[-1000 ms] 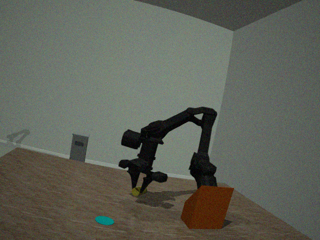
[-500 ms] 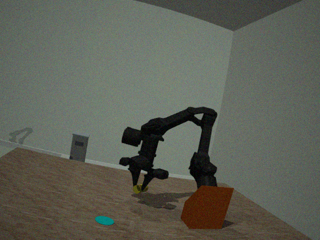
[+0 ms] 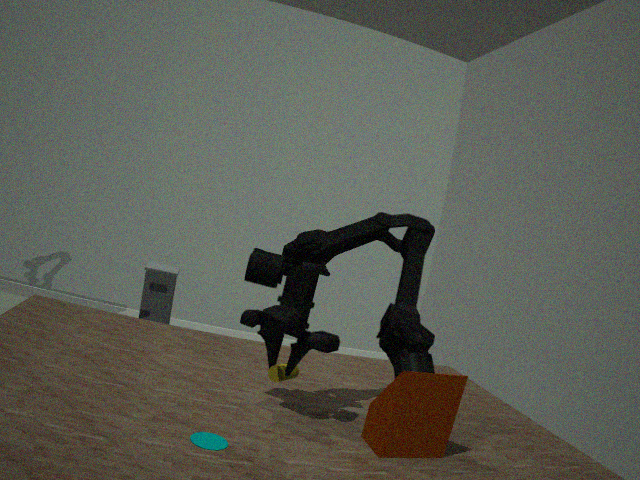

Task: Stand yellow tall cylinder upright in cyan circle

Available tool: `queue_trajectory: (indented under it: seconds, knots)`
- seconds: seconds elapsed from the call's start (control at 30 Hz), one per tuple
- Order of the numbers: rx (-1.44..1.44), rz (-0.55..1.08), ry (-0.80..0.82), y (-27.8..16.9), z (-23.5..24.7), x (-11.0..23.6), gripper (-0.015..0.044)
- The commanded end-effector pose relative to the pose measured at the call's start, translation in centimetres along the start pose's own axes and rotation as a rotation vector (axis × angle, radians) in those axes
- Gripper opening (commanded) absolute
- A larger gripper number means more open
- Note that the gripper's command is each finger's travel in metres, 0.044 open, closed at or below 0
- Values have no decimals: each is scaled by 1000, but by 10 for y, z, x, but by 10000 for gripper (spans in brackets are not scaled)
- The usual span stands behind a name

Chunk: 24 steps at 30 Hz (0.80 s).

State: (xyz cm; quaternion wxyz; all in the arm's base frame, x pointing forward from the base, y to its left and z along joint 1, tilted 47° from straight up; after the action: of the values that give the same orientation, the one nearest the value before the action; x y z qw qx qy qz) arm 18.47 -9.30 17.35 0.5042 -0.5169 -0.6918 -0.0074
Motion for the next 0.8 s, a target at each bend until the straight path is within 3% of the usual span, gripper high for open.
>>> queue_trajectory:
  seconds: [0.0,0.77]
  knots:
    - [-4,5,-3,0,-1,4,105]
    - [1,17,10,-1,1,22,105]
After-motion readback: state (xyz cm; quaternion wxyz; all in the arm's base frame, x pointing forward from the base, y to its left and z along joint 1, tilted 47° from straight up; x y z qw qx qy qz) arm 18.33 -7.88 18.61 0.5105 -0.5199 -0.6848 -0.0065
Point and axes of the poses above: the point midway between the two fingers, 35 mm back from their tips, its own x axis back along the fingers, its own z axis across the jaws, y = z × x, the point moved 9 cm from there along x, back along the fingers
